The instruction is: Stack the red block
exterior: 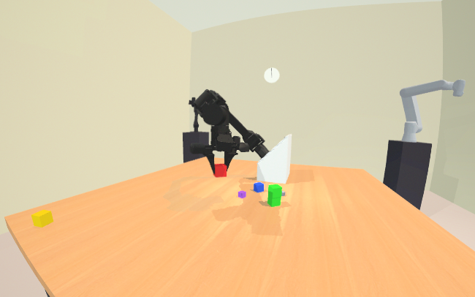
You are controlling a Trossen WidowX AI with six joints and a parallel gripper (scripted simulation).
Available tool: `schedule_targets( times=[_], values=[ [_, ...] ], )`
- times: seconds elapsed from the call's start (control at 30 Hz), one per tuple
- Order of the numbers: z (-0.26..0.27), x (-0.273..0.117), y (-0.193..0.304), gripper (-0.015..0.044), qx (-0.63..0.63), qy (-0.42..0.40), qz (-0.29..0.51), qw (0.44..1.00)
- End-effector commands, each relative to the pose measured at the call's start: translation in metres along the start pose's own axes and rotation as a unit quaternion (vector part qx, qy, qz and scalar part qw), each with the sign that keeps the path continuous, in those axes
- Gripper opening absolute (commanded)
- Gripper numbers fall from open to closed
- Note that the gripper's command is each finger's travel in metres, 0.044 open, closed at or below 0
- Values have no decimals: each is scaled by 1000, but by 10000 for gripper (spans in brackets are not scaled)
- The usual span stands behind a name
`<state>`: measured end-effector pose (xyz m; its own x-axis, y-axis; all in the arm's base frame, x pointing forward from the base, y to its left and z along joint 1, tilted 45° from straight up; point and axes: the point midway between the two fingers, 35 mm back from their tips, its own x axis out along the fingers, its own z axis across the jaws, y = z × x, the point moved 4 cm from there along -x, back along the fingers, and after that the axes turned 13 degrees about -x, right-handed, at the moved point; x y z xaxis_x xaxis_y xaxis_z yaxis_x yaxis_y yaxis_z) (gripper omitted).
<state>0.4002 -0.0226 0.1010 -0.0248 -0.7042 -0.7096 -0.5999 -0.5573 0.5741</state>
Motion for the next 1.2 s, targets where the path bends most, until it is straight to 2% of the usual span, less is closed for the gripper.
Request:
schedule_targets(
  times=[0.0,0.47,0.8,1.17],
  values=[
    [0,-1,1,0,4,-4,0,1000],
    [92,-6,-66,0,1,-10,-9,1000],
    [171,-4,-89,0,2,-9,-4,1000],
    [174,12,-88,0,3,-8,-2,1000]
  ],
)
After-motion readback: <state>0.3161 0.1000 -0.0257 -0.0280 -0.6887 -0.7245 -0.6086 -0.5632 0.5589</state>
